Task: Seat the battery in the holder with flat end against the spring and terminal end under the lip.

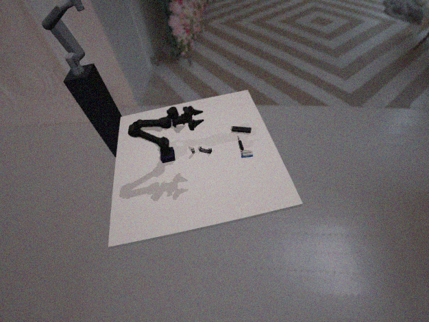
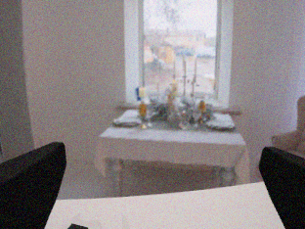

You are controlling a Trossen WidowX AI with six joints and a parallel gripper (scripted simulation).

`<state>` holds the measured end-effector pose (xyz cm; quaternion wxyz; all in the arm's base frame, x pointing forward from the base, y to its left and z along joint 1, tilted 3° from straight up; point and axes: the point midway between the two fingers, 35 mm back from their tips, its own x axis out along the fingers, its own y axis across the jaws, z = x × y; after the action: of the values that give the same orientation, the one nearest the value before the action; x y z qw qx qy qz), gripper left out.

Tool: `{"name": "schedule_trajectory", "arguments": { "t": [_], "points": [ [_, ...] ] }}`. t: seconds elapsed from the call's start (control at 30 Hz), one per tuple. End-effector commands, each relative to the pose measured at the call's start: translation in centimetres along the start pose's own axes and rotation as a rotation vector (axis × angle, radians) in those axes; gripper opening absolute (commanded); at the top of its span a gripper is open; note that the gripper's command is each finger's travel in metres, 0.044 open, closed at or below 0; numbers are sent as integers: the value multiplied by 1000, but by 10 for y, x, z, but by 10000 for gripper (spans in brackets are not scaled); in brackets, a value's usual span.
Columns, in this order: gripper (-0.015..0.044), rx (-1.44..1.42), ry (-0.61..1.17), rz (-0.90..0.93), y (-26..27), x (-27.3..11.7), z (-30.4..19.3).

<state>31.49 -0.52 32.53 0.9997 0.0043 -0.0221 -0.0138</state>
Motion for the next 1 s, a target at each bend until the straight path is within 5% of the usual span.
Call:
{"name": "schedule_trajectory", "arguments": {
  "t": [0.0,0.2,0.47,0.53,0.97],
  "points": [
    [374,10,19,2,1,2,-4],
    [216,291,641,-53,20,11,-119],
    [6,483,1374,-423,34,-60,-212],
    [0,488,1507,-541,35,-80,-219],
    [0,487,1543,-577,35,-86,-220]
  ]
}}
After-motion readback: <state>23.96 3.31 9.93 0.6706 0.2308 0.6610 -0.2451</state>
